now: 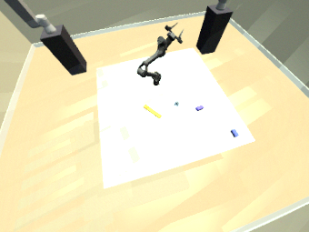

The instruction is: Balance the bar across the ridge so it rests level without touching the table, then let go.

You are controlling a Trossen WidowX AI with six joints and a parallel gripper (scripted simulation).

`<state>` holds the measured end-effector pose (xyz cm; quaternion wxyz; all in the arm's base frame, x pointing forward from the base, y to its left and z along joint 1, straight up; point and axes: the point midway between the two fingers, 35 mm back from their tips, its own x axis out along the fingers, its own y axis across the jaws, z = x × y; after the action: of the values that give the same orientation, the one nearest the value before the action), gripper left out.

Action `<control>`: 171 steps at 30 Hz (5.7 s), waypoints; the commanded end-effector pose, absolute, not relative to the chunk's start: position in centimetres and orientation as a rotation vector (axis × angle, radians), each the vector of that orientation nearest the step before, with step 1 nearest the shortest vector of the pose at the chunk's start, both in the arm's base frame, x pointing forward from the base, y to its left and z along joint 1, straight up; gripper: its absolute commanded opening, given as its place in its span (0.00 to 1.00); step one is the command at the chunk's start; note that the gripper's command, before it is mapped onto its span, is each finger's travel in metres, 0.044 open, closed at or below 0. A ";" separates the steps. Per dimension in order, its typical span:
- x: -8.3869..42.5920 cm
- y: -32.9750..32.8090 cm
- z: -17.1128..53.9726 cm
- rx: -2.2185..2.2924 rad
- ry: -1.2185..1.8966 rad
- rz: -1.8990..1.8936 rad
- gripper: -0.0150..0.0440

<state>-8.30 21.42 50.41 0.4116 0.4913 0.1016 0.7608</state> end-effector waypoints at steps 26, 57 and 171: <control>0.4 31.7 45.2 0.636 0.054 1.507 0.79; 16.4 34.4 38.0 0.084 0.068 1.039 0.79; 35.5 -11.8 8.7 -0.507 1.489 0.478 0.79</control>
<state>35.68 -11.89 11.03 0.6878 -0.2315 0.6570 0.2042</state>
